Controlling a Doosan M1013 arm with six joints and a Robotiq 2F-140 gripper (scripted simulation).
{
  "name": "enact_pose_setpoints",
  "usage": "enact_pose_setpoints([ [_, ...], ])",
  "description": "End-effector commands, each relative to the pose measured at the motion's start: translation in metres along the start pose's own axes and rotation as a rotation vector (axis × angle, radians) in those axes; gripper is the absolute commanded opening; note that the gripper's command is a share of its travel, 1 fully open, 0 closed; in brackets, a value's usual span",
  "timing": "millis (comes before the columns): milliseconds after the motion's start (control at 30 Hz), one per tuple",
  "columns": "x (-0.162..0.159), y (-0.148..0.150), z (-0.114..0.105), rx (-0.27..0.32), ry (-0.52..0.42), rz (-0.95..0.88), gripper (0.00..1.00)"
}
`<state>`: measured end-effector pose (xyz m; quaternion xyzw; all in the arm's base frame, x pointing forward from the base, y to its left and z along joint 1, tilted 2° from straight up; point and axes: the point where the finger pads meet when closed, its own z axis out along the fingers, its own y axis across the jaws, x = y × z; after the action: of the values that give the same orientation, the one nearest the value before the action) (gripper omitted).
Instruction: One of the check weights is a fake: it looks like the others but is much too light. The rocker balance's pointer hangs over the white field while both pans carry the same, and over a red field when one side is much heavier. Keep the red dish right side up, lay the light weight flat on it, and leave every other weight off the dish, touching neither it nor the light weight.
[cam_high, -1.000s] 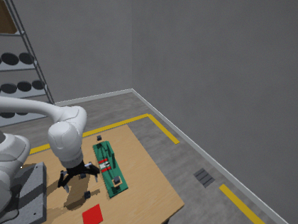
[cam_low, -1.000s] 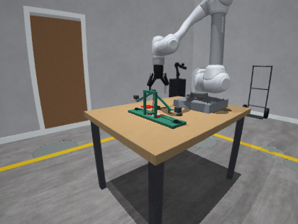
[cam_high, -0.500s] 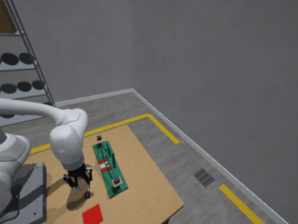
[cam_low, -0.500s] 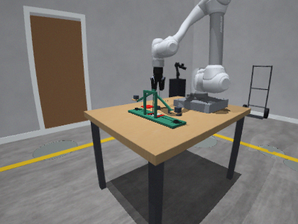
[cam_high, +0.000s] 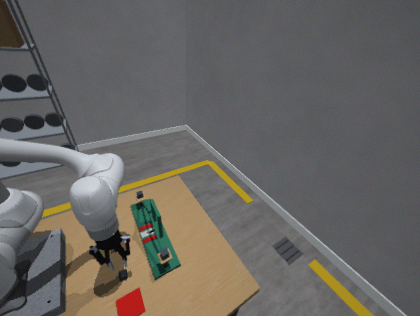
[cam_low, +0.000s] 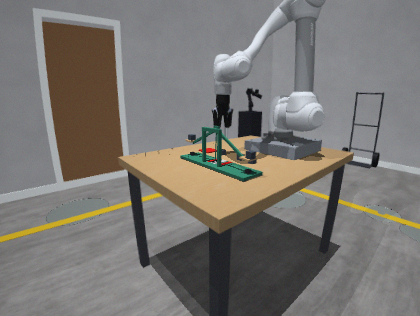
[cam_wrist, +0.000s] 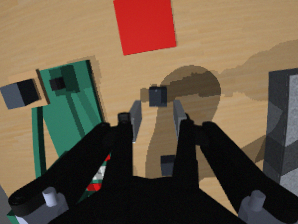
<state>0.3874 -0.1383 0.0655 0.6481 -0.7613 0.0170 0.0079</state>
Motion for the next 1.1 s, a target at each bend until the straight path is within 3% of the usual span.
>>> enact_pose_setpoints([
  [0, 0.000, 0.000, 0.000, 0.000, 0.000, 0.000, 0.35],
  [500, 0.000, 0.000, 0.003, 0.000, 0.000, 0.000, 0.35],
  [1067, 0.000, 0.000, 0.021, 0.000, 0.000, 0.000, 0.35],
])
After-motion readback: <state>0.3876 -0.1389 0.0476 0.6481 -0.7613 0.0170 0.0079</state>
